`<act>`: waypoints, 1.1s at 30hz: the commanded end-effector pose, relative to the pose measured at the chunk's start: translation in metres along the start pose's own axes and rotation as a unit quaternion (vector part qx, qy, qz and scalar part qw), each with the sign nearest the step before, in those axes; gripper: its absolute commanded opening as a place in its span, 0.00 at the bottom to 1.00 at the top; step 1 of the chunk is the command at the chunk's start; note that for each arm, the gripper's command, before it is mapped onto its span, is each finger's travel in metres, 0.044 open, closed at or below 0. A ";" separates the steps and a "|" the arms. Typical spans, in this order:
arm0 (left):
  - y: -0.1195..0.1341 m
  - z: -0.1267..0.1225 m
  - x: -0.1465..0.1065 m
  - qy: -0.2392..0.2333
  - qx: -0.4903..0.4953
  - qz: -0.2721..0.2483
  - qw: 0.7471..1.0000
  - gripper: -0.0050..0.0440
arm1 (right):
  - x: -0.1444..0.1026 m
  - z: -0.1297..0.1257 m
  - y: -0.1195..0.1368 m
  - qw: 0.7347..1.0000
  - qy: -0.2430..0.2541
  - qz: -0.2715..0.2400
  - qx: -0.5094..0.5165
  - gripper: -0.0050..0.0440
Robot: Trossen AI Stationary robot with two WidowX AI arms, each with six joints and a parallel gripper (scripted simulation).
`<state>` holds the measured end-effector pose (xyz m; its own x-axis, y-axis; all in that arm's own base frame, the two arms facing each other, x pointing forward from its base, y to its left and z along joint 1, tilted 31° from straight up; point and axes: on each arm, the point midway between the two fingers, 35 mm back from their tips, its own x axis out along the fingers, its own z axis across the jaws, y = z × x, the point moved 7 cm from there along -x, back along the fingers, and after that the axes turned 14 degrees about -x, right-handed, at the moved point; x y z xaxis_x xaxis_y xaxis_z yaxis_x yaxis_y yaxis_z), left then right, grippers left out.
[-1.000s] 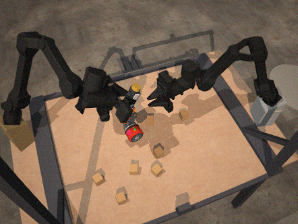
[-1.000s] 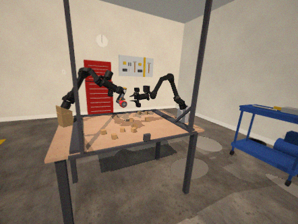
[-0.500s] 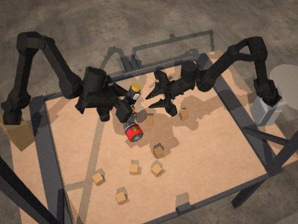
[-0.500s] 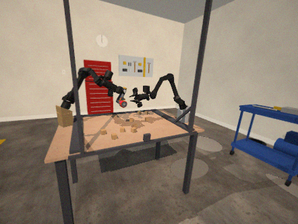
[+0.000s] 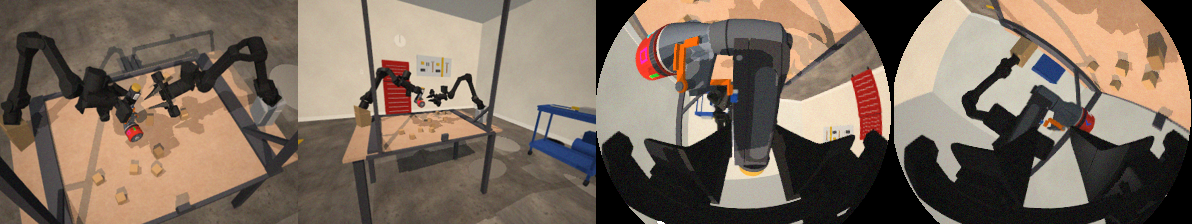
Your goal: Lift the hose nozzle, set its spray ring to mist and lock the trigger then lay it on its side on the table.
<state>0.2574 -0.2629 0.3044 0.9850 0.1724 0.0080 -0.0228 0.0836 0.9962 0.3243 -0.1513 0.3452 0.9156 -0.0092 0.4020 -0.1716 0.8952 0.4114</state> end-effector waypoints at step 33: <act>0.010 0.001 -0.004 -0.007 -0.019 0.007 1.000 0.44 | 0.019 0.006 0.010 0.956 -0.012 0.005 0.295 0.45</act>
<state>0.2574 -0.2629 0.3044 0.9850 0.1724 0.0080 -0.0228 0.0836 0.9962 0.3369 -0.1475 0.3487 0.9174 -0.0236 0.3973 -0.3393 0.4755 0.8117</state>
